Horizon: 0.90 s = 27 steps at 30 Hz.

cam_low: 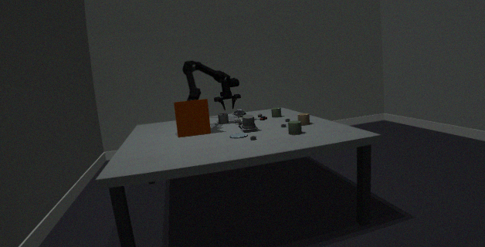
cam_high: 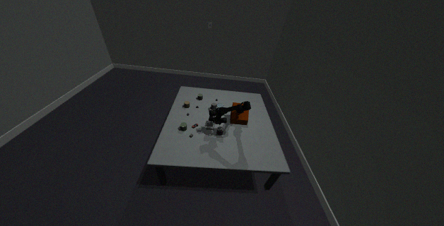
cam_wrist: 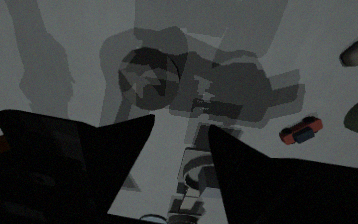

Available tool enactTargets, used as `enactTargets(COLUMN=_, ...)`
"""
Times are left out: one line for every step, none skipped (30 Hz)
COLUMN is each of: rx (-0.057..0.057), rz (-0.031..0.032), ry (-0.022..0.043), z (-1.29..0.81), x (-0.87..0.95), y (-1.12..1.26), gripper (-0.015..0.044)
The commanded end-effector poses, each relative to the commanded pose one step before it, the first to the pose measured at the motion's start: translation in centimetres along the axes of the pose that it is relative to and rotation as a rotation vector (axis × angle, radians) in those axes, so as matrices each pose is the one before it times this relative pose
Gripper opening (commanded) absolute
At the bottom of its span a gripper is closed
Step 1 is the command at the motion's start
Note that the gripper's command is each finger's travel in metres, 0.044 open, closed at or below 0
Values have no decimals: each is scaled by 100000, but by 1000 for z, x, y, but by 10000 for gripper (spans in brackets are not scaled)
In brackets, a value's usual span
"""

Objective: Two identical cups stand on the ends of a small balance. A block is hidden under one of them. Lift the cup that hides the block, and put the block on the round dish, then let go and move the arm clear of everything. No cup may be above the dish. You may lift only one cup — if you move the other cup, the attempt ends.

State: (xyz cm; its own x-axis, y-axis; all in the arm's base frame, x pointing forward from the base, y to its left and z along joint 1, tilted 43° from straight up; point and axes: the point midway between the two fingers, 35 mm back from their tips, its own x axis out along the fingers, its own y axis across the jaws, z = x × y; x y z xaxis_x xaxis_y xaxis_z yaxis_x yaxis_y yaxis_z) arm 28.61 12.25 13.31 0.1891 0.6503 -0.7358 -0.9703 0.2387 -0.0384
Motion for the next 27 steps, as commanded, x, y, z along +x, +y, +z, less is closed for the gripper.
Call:
enactTargets(rx=821, rz=909, ry=1481, z=-3591, x=-1261, y=-3234, gripper=260)
enactTargets(rx=256, rz=662, ry=-5, z=-1263, x=-410, y=-827, gripper=260)
enactTargets(rx=249, rz=773, ry=-277, z=-1280, x=-416, y=-735, gripper=260)
enactTargets(rx=238, rz=840, ry=-553, z=-1285, x=-422, y=-644, gripper=260)
enactTargets(rx=189, rz=636, ry=-638, z=-1028, x=-352, y=-460, gripper=260)
enactTargets(rx=115, rz=346, ry=-466, z=-622, x=-223, y=-258, gripper=260)
enactTargets(rx=38, rz=109, ry=-169, z=-208, x=-76, y=-83, gripper=260)
enactTargets(rx=0, rz=0, ry=0, z=0, x=0, y=0, gripper=260)
enactTargets(rx=0, rz=0, ry=0, z=0, x=0, y=0, gripper=260)
enactTargets(rx=0, rz=0, ry=0, z=0, x=0, y=0, gripper=260)
enactTargets(rx=0, rz=0, ry=0, z=0, x=0, y=0, gripper=260)
enactTargets(rx=0, rz=0, ry=0, z=0, x=0, y=0, gripper=260)
enactTargets(rx=0, rz=0, ry=0, z=0, x=0, y=0, gripper=260)
enactTargets(rx=-1, rz=-1, ry=-2, z=0, x=120, y=-3, gripper=260)
enactTargets(rx=-3, rz=-3, ry=-10, z=0, x=360, y=-5, gripper=260)
enactTargets(rx=-4, rz=-3, ry=-26, z=3, x=539, y=2, gripper=260)
enactTargets(rx=-2, rz=-1, ry=-24, z=4, x=358, y=7, gripper=260)
enactTargets(rx=-1, rz=0, ry=-9, z=2, x=119, y=3, gripper=260)
enactTargets(rx=0, rz=0, ry=0, z=0, x=0, y=0, gripper=260)
enactTargets(rx=0, rz=0, ry=1, z=0, x=27, y=-2, gripper=260)
enactTargets(rx=-1, rz=-1, ry=2, z=-1, x=80, y=-5, gripper=260)
enactTargets(rx=-1, rz=-1, ry=3, z=-2, x=133, y=-7, gripper=260)
enactTargets(rx=-1, rz=-1, ry=3, z=-2, x=163, y=-8, gripper=260)
enactTargets(rx=-1, rz=-1, ry=2, z=-2, x=163, y=-7, gripper=260)
enactTargets(rx=-1, rz=-1, ry=1, z=-1, x=163, y=-6, gripper=260)
enactTargets(rx=-1, rz=-1, ry=0, z=-1, x=162, y=-5, gripper=260)
enactTargets(rx=-1, rz=-1, ry=-2, z=0, x=162, y=-4, gripper=260)
